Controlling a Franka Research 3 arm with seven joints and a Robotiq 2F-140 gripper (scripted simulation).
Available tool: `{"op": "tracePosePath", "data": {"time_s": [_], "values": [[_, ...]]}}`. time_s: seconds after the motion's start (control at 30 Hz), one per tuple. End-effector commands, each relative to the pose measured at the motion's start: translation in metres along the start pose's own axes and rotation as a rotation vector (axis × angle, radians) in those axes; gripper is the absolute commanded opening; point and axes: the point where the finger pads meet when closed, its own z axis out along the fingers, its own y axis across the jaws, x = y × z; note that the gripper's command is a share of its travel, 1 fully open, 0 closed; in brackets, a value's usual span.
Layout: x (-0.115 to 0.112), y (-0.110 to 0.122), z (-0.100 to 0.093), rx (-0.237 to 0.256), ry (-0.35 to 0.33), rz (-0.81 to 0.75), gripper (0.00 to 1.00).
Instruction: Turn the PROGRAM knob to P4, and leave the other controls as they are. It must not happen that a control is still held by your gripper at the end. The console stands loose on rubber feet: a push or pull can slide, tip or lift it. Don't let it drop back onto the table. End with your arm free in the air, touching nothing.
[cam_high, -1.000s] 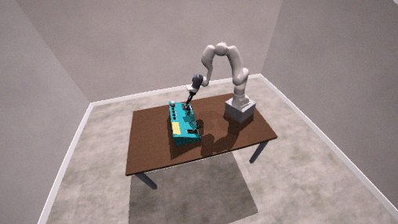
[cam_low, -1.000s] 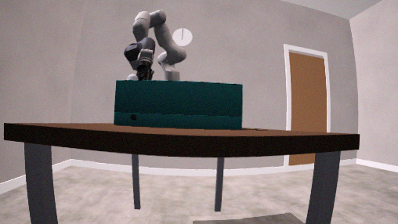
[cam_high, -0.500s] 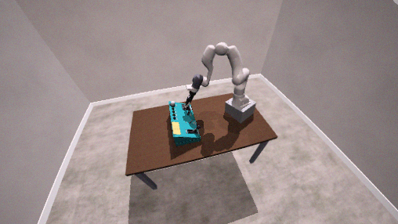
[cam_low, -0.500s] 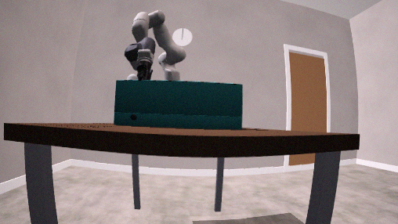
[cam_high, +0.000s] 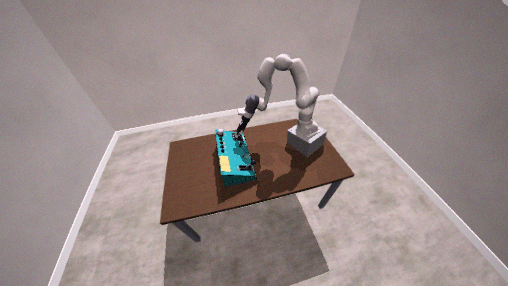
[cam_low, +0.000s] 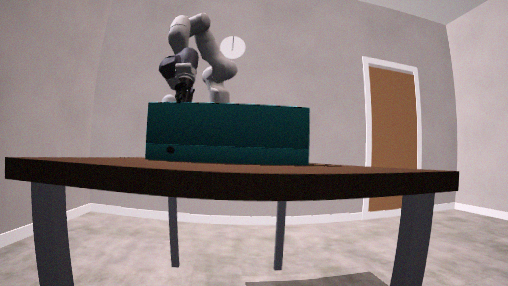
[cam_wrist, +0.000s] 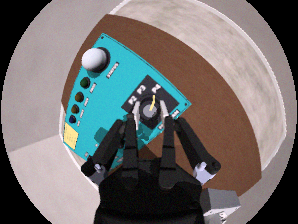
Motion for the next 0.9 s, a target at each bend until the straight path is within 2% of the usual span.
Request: {"op": "tracePosePath", "data": {"time_s": [0.0, 0.67, 0.7, 0.87], "values": [[0.0004, 0.0007, 0.0008, -0.003, 0.001, 0.02, 0.0], [0.0004, 0.0007, 0.0008, -0.003, 0.001, 0.02, 0.0], [0.0004, 0.0007, 0.0008, -0.003, 0.001, 0.02, 0.44], [0.0004, 0.0007, 0.0008, -0.003, 0.001, 0.02, 0.44]]}}
